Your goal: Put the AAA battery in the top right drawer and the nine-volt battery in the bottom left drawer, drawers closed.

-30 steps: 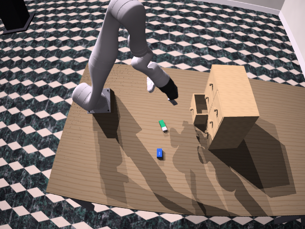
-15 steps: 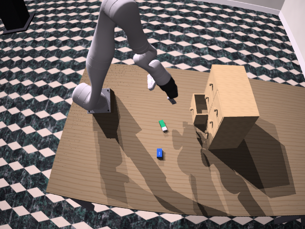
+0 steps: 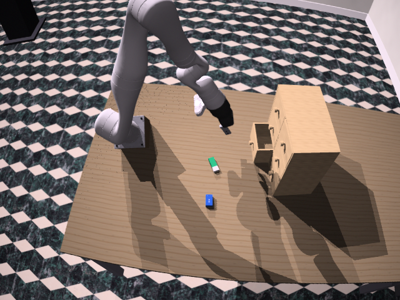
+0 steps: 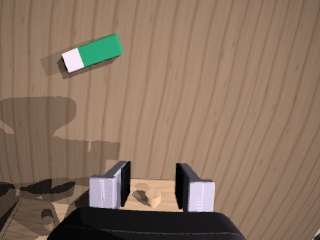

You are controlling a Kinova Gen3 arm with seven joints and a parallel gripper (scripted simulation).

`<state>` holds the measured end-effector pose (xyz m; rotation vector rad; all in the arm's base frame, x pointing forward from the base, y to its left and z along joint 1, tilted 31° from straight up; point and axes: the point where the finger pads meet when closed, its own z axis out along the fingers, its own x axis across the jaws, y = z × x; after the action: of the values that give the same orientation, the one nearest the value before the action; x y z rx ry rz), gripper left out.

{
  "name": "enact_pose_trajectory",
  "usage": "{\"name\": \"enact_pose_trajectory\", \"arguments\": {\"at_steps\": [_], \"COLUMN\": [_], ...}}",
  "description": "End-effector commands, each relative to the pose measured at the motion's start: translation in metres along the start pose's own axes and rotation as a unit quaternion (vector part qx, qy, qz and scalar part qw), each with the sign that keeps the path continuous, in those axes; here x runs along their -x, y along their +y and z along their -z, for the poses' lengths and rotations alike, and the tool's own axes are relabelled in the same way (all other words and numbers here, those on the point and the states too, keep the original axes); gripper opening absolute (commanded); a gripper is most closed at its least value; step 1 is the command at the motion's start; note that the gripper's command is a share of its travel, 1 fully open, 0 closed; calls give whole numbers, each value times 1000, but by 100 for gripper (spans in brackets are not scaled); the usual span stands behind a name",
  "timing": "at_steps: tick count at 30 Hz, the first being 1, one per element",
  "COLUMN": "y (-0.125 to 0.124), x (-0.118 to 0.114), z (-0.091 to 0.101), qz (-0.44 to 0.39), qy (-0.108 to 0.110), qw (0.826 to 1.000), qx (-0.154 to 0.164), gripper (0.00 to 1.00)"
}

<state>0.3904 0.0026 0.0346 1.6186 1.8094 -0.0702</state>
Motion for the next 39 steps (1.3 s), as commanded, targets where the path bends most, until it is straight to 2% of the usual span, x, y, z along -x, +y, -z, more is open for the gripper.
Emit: {"name": "enact_pose_trajectory", "arguments": {"at_steps": [1,18,39], "y": [2,3,0], "x": [-1,0,-1], "z": [2,6,23], "qz": [0,0,0], "qy": [1,0,0], "qw": [1000,1000,998], "qx": [-1,-13,-70], "gripper": [67,67,67]}}
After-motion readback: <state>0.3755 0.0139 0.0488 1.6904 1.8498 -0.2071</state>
